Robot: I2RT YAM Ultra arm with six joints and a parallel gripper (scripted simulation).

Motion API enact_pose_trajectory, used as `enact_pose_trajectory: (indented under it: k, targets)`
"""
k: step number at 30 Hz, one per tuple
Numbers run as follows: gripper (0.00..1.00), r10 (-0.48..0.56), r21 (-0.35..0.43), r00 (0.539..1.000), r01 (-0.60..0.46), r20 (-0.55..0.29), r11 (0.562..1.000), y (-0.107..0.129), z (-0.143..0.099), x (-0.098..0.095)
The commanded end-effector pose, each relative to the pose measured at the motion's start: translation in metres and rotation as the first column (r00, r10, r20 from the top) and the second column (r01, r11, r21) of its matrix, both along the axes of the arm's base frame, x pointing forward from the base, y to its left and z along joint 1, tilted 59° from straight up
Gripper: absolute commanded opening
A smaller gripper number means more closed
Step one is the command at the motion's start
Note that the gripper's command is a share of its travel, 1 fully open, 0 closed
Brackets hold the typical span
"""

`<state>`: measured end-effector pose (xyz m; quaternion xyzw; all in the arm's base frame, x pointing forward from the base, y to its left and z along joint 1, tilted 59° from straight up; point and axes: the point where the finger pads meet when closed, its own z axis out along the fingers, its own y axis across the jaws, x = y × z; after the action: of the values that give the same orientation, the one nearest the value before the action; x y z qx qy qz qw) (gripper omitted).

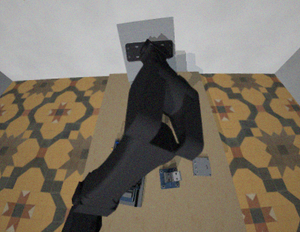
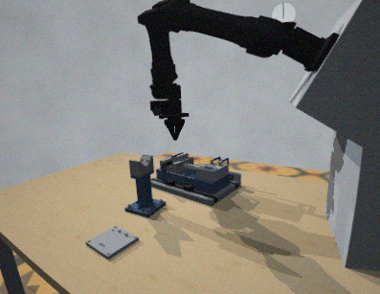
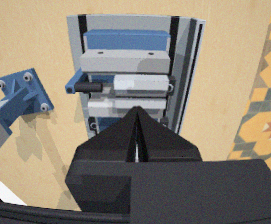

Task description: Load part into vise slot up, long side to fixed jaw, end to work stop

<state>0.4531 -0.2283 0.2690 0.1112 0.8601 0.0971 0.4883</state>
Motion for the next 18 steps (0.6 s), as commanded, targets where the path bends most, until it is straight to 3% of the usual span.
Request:
enact_pose_trajectory:
  k: [1, 6, 10, 18]
  targets:
    - [0.00, -0.014, 0.004, 1.000, 0.014, -0.005, 1.000, -0.005, -0.002, -0.011]
    - [0.00, -0.014, 0.006, 1.000, 0.014, -0.007, 1.000, -0.006, -0.004, -0.011]
    - [0.00, -0.019, 0.022, 1.000, 0.019, -0.015, 1.000, -0.031, -0.027, -0.013]
    - [0.00, -0.022, 0.033, 1.000, 0.023, -0.019, 0.999, -0.043, -0.035, -0.020]
